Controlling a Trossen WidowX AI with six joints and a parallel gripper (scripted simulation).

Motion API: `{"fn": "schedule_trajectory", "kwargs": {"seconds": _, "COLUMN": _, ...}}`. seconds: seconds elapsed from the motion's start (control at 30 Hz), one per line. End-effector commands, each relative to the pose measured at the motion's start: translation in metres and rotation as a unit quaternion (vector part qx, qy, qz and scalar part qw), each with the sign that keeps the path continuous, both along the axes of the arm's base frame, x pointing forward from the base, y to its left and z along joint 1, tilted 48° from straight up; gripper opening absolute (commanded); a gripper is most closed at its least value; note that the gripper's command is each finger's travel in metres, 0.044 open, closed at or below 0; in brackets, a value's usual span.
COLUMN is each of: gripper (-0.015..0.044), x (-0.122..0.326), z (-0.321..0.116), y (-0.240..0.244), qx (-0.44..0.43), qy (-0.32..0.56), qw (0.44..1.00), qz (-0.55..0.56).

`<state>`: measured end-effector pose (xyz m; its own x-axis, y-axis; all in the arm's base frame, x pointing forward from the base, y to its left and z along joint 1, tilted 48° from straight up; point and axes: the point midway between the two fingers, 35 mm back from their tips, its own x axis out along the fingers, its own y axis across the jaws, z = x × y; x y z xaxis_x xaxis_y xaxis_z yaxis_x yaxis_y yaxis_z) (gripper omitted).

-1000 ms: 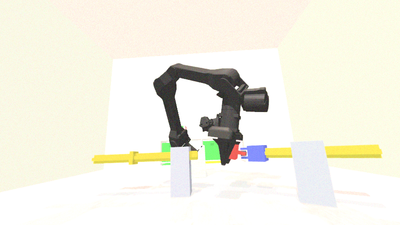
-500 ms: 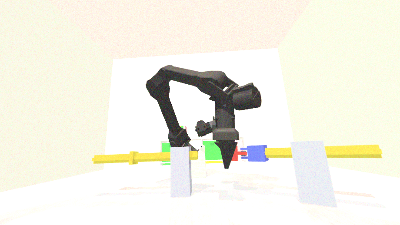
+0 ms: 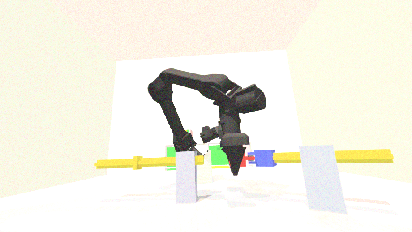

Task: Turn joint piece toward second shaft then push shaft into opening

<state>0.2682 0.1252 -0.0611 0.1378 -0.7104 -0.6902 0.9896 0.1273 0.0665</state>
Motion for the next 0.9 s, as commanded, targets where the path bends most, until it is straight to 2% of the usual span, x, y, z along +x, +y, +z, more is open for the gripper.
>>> {"fn": "schedule_trajectory", "kwargs": {"seconds": 0.0, "gripper": 0.0000, "x": 0.0000, "z": 0.0000, "y": 0.0000, "qx": 0.000, "qy": -0.001, "qw": 1.000, "qz": -0.001}}
{"fn": "schedule_trajectory", "kwargs": {"seconds": 0.17, "gripper": 0.0000, "x": 0.0000, "z": 0.0000, "y": 0.0000, "qx": 0.000, "qy": -0.001, "qw": 1.000, "qz": -0.001}}
{"fn": "schedule_trajectory", "kwargs": {"seconds": 0.33, "gripper": 0.0131, "x": 0.0000, "z": 0.0000, "y": 0.0000, "qx": 0.000, "qy": -0.001, "qw": 1.000, "qz": -0.001}}
{"fn": "schedule_trajectory", "kwargs": {"seconds": 0.43, "gripper": 0.0147, "x": 0.0000, "z": 0.0000, "y": 0.0000, "qx": 0.000, "qy": -0.001, "qw": 1.000, "qz": -0.001}}
{"fn": "schedule_trajectory", "kwargs": {"seconds": 0.8, "gripper": 0.0436, "x": 0.0000, "z": 0.0000, "y": 0.0000, "qx": 0.000, "qy": -0.001, "qw": 1.000, "qz": -0.001}}
{"fn": "schedule_trajectory", "kwargs": {"seconds": 0.87, "gripper": 0.0440, "x": 0.0000, "z": 0.0000, "y": 0.0000, "qx": 0.000, "qy": -0.001, "qw": 1.000, "qz": -0.001}}
